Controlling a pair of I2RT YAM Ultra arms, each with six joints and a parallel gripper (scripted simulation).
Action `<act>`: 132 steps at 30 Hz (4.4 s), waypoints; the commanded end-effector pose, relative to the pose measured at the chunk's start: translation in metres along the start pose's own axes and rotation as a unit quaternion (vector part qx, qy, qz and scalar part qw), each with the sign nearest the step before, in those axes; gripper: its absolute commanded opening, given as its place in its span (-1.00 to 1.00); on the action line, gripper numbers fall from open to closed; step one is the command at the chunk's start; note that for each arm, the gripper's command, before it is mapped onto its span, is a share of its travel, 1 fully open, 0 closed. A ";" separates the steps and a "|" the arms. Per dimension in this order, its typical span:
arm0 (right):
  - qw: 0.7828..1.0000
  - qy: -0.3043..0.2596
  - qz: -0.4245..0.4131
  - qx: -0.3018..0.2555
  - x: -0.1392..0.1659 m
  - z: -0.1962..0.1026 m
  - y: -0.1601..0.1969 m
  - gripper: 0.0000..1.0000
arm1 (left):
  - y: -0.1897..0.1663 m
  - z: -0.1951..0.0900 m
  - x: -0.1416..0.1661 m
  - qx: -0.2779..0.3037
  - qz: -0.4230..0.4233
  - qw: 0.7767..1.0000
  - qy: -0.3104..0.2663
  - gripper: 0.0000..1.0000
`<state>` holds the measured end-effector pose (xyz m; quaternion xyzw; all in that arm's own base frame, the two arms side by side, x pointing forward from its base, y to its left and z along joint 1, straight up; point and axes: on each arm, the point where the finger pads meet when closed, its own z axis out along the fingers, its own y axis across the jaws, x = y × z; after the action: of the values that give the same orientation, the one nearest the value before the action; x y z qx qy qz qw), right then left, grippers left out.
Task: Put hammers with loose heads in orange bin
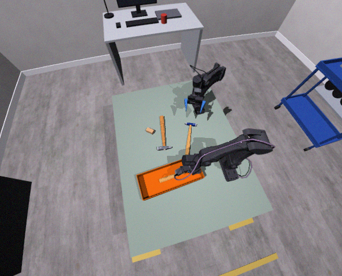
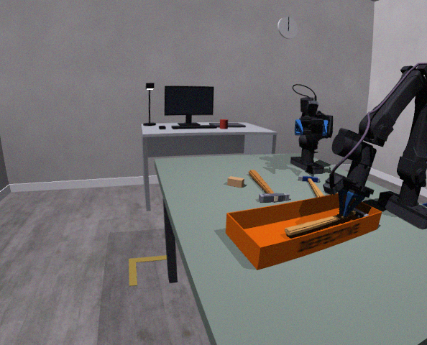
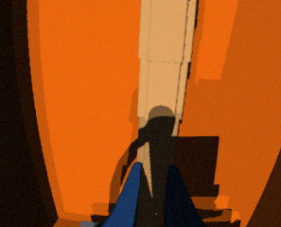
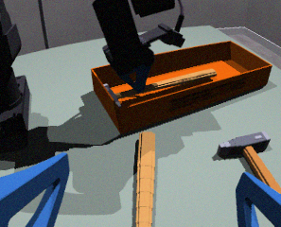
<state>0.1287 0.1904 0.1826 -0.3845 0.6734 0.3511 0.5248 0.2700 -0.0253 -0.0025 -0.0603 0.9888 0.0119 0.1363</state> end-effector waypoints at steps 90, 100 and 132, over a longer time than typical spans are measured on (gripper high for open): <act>0.925 0.356 0.067 0.116 0.092 -0.026 -0.010 1.00 | 0.001 -0.089 0.057 0.070 0.121 0.981 -0.132 1.00; 0.896 0.426 0.028 0.126 0.099 -0.035 -0.007 1.00 | 0.000 -0.102 0.071 0.094 0.153 0.966 -0.187 1.00; 0.918 0.377 0.026 0.117 0.071 0.021 -0.024 1.00 | 0.010 -0.247 -0.078 0.073 0.086 0.883 -0.456 1.00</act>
<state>0.1216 0.1560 0.0886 -0.4105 0.8803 0.0850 0.2223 0.2342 -0.0200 0.2146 0.0657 0.8517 -0.0266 0.5193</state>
